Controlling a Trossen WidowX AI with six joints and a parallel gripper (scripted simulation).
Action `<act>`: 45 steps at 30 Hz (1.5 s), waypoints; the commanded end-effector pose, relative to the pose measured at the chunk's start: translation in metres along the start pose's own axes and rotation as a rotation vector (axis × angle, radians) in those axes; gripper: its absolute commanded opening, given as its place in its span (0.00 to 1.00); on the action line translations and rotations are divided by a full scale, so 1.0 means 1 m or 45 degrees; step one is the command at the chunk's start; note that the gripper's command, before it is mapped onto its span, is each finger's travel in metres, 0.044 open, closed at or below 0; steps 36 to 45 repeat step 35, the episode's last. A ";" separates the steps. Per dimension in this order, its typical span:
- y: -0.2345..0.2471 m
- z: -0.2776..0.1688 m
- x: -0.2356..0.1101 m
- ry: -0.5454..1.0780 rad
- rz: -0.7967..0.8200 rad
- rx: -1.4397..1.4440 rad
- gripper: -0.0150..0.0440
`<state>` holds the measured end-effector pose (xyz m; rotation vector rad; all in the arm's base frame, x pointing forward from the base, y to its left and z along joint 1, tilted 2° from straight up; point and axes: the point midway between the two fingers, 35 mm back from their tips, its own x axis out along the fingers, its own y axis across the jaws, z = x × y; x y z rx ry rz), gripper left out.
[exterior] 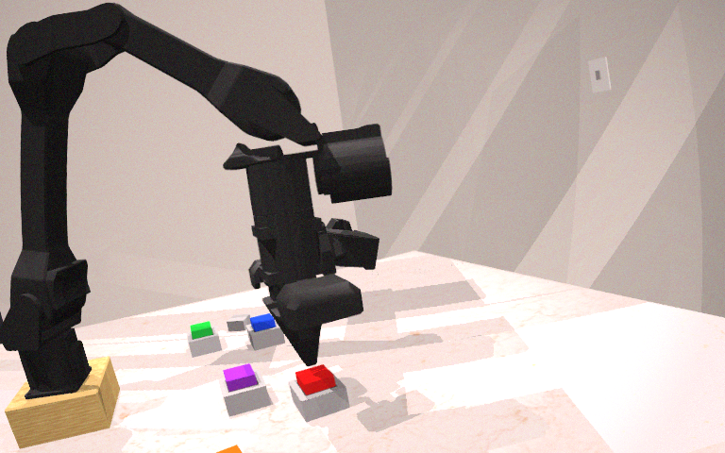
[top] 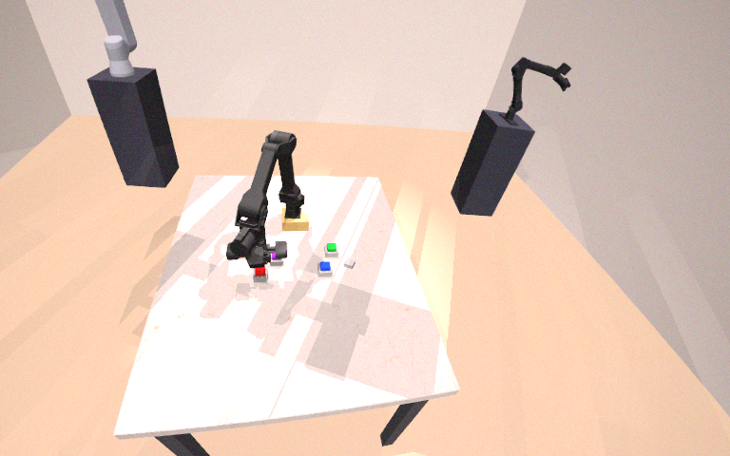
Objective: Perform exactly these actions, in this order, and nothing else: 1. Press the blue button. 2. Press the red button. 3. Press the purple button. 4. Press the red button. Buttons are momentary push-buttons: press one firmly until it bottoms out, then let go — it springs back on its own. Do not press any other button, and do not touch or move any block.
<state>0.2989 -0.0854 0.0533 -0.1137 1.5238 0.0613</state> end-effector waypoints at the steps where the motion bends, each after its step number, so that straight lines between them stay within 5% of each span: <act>1: 0.000 0.001 -0.013 -0.009 0.001 -0.004 0.29; 5: 0.020 0.010 -0.017 -0.009 0.005 -0.004 0.42; 17: 0.194 0.019 -0.050 -0.007 0.029 -0.003 0.93; 27: 0.315 -0.042 -0.079 -0.003 0.039 -0.003 0.93; 45: 0.321 -0.046 -0.080 -0.003 0.039 -0.003 0.93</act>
